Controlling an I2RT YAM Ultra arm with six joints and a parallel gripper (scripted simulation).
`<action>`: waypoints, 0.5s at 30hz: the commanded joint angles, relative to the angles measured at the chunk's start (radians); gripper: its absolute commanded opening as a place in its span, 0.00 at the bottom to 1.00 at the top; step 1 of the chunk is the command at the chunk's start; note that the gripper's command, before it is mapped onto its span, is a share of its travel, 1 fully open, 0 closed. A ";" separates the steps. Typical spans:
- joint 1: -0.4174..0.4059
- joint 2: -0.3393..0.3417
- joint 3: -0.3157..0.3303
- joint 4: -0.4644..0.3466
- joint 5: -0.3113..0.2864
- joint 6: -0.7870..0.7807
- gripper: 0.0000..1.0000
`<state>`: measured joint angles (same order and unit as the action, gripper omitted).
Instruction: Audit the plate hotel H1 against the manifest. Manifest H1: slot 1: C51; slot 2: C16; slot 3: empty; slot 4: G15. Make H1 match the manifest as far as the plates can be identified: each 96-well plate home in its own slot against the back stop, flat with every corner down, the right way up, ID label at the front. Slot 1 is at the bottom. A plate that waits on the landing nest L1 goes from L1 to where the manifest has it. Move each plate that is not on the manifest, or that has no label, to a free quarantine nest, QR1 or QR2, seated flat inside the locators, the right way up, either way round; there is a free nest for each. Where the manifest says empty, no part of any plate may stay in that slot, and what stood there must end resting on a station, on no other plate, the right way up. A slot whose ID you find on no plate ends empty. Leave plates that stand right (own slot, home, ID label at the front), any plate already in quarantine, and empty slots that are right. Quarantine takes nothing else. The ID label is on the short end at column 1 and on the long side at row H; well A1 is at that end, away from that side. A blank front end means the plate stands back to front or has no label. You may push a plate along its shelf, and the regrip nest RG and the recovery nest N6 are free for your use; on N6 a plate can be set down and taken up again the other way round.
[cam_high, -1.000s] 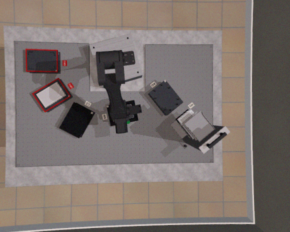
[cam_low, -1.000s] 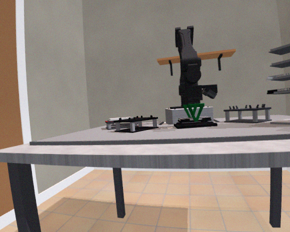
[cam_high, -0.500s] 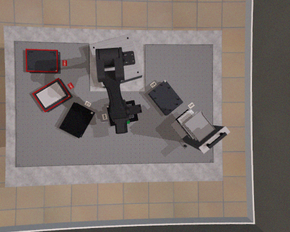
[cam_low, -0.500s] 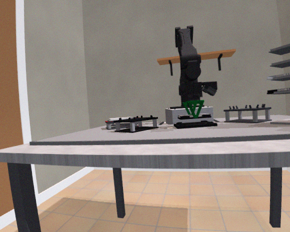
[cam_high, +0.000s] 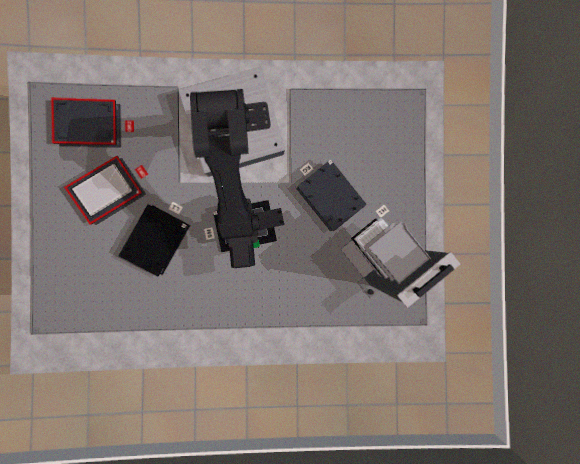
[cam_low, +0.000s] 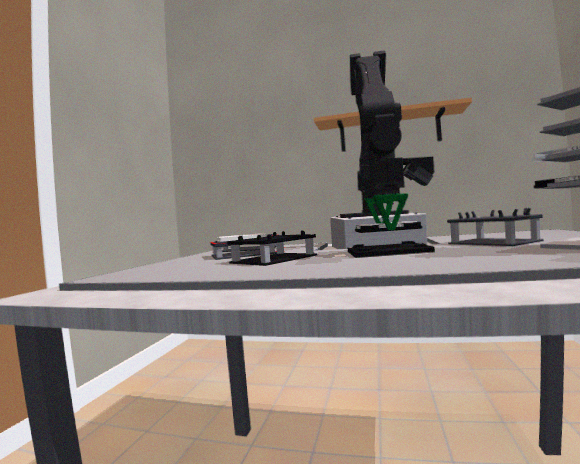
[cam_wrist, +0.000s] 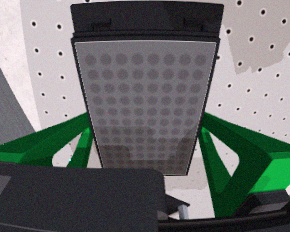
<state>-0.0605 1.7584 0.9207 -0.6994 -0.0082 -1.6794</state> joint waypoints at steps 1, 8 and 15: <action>-0.001 -0.027 0.015 -0.025 -0.001 -0.002 0.86; -0.001 -0.044 0.028 -0.054 -0.001 -0.002 0.86; -0.002 -0.055 0.038 -0.075 -0.001 -0.002 0.86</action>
<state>-0.0605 1.7267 0.9455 -0.7567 -0.0082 -1.6798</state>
